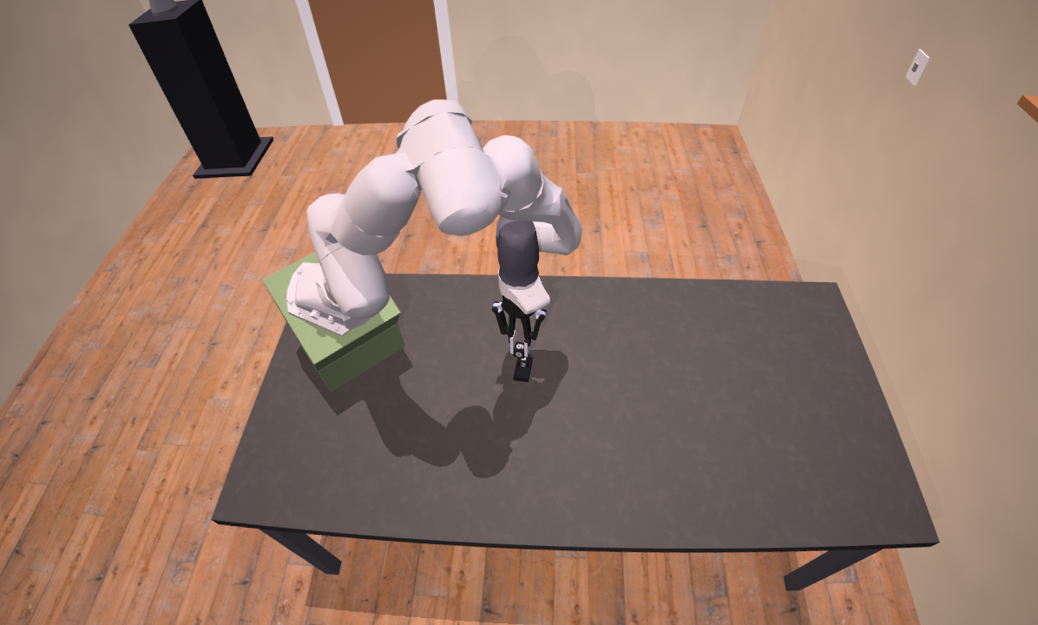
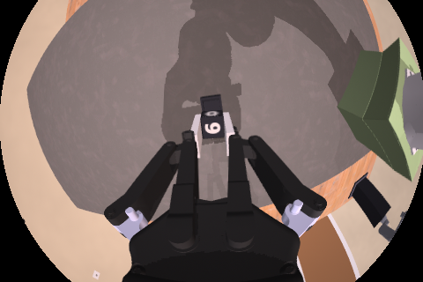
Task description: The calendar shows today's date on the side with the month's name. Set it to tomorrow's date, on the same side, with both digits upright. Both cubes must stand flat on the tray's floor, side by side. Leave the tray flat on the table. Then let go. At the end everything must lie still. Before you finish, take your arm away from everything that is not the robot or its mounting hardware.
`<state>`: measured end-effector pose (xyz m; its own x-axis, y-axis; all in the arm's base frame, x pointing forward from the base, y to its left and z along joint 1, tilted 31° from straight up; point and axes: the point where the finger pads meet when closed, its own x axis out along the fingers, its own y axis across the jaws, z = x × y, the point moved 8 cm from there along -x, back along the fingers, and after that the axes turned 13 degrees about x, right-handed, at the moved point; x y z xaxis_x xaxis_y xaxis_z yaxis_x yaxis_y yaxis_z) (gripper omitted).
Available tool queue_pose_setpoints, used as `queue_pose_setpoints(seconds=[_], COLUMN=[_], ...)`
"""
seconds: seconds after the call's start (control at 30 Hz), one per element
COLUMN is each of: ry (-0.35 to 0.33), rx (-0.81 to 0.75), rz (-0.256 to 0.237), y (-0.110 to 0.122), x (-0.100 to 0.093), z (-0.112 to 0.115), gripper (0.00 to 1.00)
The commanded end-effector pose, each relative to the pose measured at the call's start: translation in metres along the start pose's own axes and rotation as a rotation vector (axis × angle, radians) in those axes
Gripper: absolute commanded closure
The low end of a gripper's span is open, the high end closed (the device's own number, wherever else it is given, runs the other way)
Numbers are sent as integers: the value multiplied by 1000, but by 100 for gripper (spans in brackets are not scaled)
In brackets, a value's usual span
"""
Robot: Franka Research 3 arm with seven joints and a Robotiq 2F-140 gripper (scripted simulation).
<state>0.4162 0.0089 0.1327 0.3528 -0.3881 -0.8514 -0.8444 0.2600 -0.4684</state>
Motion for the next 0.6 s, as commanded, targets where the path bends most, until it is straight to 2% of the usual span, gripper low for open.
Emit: queue_pose_setpoints(seconds=[0.0, 0.57], ry=[-32, -32], rx=[-64, -64], rz=[1, 1], y=[-1, -1], x=[0, 6], z=[0, 0], gripper=[84, 84])
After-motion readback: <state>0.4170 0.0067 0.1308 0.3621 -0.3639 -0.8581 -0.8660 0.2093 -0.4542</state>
